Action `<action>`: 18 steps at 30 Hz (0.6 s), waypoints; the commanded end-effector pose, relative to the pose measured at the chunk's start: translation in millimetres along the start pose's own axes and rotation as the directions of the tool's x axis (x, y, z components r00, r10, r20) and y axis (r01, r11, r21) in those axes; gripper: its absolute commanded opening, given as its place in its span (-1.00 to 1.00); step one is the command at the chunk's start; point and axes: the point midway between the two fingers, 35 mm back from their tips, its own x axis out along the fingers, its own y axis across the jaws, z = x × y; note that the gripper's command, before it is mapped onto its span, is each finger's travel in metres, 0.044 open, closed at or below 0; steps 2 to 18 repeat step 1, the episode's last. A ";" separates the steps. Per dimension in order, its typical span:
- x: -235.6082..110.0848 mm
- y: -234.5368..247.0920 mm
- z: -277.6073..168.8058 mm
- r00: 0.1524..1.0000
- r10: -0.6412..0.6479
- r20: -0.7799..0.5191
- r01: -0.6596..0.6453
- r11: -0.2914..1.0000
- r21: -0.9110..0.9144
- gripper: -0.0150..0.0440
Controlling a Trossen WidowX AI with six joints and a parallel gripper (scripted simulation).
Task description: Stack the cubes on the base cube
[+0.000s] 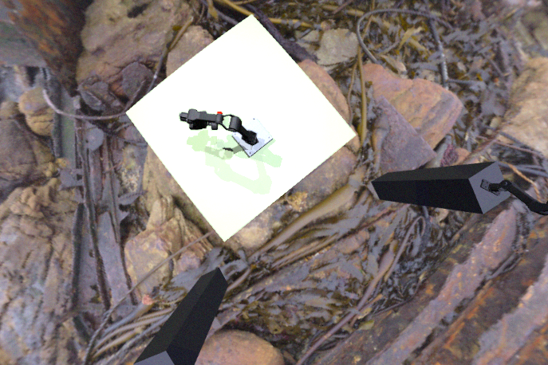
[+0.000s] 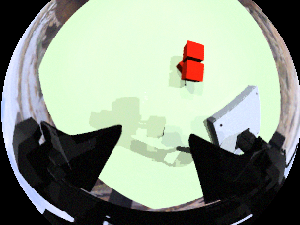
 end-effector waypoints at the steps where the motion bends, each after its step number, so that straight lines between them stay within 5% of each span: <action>1: -1.5 -0.6 -1.6 1.000 0.003 -0.001 -0.003 1.000 0.007 0.86; 18: -1.5 -0.6 -1.6 1.000 0.003 -0.001 -0.003 1.000 0.007 0.86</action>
